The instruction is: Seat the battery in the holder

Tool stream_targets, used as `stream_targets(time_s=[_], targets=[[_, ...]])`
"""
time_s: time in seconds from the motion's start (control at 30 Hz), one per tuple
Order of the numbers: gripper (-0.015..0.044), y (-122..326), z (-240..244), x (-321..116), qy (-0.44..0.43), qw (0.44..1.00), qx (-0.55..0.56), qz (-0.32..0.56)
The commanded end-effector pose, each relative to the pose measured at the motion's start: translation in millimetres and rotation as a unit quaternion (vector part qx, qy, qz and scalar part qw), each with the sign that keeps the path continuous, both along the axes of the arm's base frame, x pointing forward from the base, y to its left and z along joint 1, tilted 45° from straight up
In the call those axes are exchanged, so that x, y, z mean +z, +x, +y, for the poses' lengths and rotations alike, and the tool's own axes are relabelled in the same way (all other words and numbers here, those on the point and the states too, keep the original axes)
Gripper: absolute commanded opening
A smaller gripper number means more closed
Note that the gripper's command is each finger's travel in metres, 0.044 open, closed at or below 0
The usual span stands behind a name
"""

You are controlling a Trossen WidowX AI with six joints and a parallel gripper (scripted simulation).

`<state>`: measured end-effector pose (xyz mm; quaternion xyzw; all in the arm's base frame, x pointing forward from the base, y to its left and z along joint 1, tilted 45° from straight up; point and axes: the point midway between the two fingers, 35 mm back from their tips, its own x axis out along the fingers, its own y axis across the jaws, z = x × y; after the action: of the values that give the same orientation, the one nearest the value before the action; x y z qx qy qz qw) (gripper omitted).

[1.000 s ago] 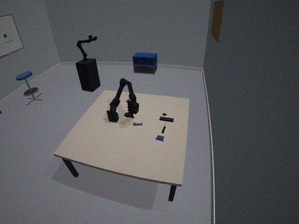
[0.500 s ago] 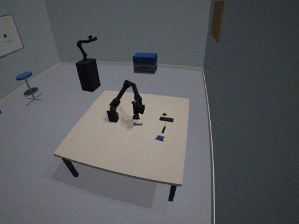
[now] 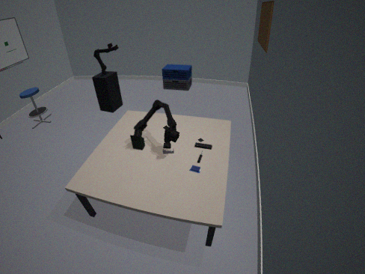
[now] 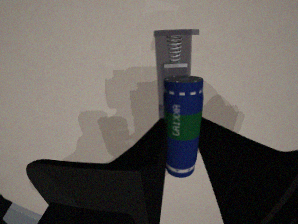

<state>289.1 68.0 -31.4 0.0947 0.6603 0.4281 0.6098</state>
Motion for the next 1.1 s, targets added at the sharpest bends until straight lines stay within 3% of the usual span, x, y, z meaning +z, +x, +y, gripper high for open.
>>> stream_targets(time_s=[0.0,1.07], targets=[[0.0074,-4,8,-10,-0.018,0.999,0.031,0.027],[0.0074,-1,22,-21,-0.055,0.989,0.101,0.096]])
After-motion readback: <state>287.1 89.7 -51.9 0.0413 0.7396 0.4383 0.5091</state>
